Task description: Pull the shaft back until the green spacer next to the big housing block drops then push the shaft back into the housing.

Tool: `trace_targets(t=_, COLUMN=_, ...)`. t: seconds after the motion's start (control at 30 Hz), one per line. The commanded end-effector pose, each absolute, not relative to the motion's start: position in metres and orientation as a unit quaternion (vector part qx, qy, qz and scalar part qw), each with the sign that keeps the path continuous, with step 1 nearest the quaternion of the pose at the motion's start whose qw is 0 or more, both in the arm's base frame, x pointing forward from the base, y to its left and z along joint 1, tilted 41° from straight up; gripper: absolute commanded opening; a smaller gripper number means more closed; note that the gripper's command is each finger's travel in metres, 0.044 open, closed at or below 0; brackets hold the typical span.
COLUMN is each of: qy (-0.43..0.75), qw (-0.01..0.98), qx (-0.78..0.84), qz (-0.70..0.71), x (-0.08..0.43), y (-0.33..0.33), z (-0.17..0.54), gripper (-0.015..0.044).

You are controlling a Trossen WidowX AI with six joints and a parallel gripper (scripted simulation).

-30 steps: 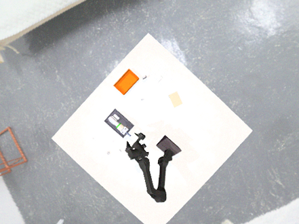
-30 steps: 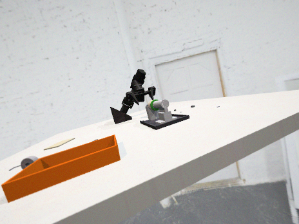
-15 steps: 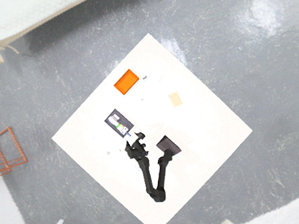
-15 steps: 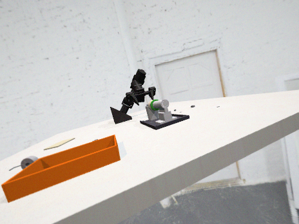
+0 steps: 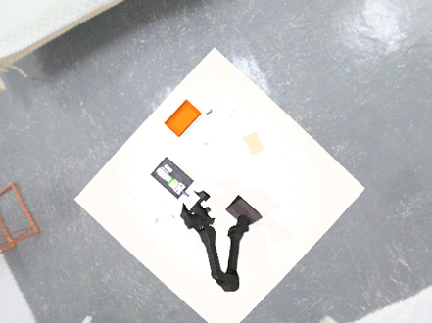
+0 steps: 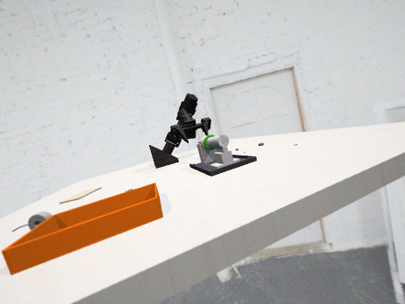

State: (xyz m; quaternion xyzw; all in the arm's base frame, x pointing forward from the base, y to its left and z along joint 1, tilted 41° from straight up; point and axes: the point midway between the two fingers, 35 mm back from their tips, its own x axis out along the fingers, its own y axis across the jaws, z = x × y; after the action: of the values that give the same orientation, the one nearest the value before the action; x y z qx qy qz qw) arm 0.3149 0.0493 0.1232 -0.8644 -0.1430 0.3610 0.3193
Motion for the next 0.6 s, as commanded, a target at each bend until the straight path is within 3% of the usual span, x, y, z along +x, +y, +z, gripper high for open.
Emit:
trace_targets(t=0.0, qy=-0.145, qw=0.318, qx=-0.865, qz=0.359, x=0.316, y=0.05, z=0.125, gripper=0.044)
trace_targets(t=0.57, qy=-0.145, qw=0.318, qx=-0.866, qz=0.358, x=0.329, y=0.057, z=0.118, gripper=0.044)
